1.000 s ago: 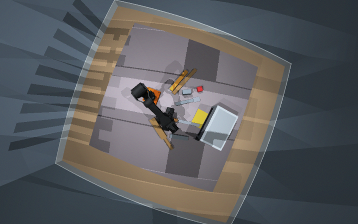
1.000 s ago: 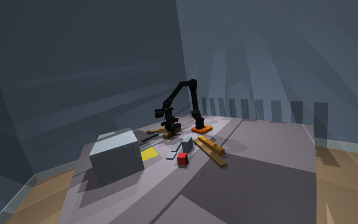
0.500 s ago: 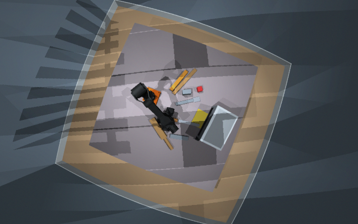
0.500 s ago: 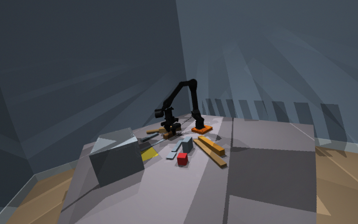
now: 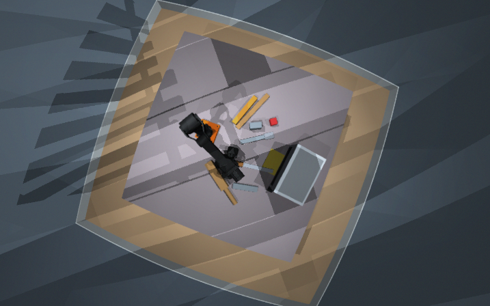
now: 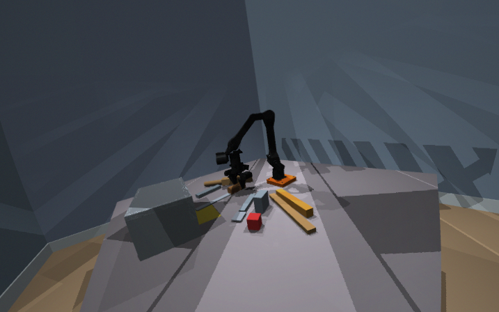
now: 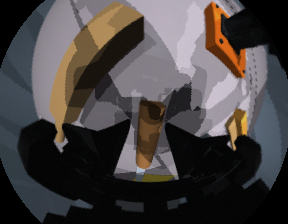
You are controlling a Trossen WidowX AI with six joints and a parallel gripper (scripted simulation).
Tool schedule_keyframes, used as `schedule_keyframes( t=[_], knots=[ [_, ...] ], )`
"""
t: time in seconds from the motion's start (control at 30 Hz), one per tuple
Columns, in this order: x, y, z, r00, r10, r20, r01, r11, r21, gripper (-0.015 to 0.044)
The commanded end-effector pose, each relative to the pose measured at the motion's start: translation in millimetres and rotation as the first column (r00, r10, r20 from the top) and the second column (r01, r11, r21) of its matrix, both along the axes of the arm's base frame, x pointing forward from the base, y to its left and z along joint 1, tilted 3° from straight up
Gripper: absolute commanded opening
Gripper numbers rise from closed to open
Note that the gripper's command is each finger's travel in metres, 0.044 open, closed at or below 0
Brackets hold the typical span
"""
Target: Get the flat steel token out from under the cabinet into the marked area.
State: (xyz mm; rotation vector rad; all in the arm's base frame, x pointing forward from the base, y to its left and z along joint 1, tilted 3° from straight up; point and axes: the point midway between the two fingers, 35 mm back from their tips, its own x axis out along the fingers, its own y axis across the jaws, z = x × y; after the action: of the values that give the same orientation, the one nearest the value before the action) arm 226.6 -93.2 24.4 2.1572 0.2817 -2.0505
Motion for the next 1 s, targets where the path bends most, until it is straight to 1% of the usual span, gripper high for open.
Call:
schedule_keyframes(
  t=[0.0, 0.13, 0.4, 0.5, 0.97],
  knots=[
    [0.0, 0.0, 0.0, 1.000, 0.000, 0.000, 0.000, 1.000, 0.000, 0.0244],
    [0.0, 0.0, 0.0, 1.000, 0.000, 0.000, 0.000, 1.000, 0.000, 0.0139],
    [0.0, 0.0, 0.0, 1.000, 0.000, 0.000, 0.000, 1.000, 0.000, 0.0085],
    [0.0, 0.0, 0.0, 1.000, 0.000, 0.000, 0.000, 1.000, 0.000, 0.0006],
    [12.8, 2.6, 1.0, 1.000, -0.002, 0.000, 0.002, 1.000, 0.000, 0.0000]
  ],
)
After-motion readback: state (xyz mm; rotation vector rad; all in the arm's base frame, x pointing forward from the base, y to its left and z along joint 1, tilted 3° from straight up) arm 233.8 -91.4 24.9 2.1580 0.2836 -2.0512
